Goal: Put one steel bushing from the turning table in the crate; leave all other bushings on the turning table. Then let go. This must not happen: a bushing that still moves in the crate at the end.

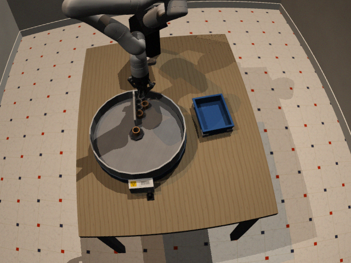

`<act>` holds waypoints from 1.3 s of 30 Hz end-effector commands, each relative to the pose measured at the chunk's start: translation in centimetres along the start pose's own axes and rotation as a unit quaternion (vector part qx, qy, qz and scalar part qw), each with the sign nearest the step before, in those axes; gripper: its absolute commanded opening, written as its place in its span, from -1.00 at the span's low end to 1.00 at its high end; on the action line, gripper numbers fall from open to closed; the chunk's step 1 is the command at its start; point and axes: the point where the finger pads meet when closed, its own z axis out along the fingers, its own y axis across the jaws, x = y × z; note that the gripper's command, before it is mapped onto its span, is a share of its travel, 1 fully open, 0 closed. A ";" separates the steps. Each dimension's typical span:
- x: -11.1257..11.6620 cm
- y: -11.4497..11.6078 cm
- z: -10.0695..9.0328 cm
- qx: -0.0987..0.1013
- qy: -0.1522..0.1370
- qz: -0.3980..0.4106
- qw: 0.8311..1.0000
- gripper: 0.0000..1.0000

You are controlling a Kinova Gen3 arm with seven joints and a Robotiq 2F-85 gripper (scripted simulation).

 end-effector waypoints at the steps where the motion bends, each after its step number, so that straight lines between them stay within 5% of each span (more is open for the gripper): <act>1: 0.0 0.0 0.2 0.000 0.000 0.000 1.000 -0.72; 39: 0.0 0.0 1.5 0.000 -0.001 0.001 1.000 -0.72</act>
